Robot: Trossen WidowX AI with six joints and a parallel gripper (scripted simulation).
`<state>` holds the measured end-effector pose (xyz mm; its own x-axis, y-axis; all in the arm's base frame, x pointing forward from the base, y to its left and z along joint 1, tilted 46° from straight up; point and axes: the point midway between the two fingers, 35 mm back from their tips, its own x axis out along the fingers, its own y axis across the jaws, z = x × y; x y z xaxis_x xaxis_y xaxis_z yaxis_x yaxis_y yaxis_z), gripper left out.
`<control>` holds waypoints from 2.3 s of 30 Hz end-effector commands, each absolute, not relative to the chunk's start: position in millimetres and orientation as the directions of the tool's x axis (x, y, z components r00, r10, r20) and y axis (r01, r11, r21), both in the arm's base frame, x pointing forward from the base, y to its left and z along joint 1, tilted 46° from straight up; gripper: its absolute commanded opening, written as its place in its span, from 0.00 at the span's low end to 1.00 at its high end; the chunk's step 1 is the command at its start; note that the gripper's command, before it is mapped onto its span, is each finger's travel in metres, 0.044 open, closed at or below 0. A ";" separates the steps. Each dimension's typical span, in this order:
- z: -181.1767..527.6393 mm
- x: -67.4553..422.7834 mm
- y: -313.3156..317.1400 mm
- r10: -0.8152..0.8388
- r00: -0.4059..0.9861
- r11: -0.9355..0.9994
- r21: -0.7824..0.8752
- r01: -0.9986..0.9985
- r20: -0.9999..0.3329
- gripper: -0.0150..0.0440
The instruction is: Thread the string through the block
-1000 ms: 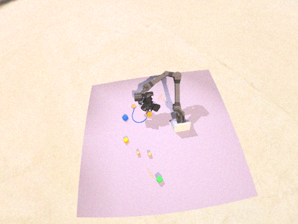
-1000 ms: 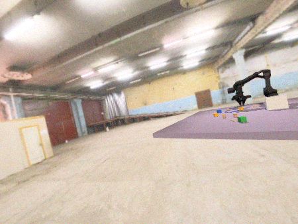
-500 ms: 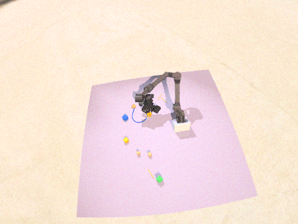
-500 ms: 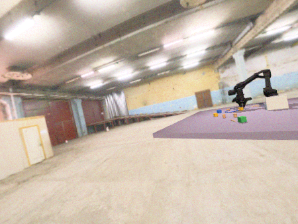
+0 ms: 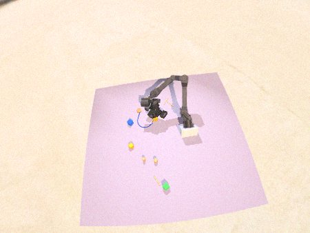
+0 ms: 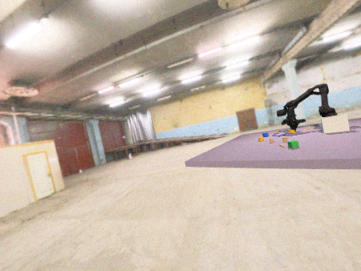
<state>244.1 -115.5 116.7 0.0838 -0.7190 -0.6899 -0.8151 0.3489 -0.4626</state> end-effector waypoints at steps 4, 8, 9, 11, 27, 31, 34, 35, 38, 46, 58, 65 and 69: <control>117.0 244.1 -115.5 -0.719 0.083 0.350 -0.463 -0.814 -0.690 0.25; 116.5 243.3 -116.8 -0.699 0.099 0.355 -0.464 -0.812 -0.709 0.25; 116.3 243.0 -117.3 -0.690 0.106 0.357 -0.464 -0.810 -0.716 0.25; 115.9 242.9 -118.2 -0.668 0.124 0.362 -0.466 -0.807 -0.734 0.25; 115.9 243.4 -119.2 -0.637 0.137 0.374 -0.459 -0.806 -0.758 0.25; 115.9 243.4 -119.2 -0.637 0.137 0.374 -0.459 -0.806 -0.758 0.25; 115.9 243.4 -119.2 -0.637 0.137 0.374 -0.459 -0.806 -0.758 0.25; 115.9 243.4 -119.2 -0.637 0.137 0.374 -0.459 -0.806 -0.758 0.25; 115.9 243.4 -119.2 -0.637 0.137 0.374 -0.459 -0.806 -0.758 0.25; 115.9 243.4 -119.2 -0.637 0.137 0.374 -0.459 -0.806 -0.758 0.25; 119.2 240.1 -122.3 -0.639 0.135 0.374 -0.460 -0.805 -0.758 0.25; 126.7 234.4 -126.9 -0.634 0.128 0.378 -0.450 -0.809 -0.762 0.25; 130.1 231.9 -130.3 -0.632 0.123 0.382 -0.445 -0.810 -0.765 0.25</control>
<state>232.8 -128.6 124.5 0.1146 -0.6345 -0.7644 -0.8131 0.3822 -0.4391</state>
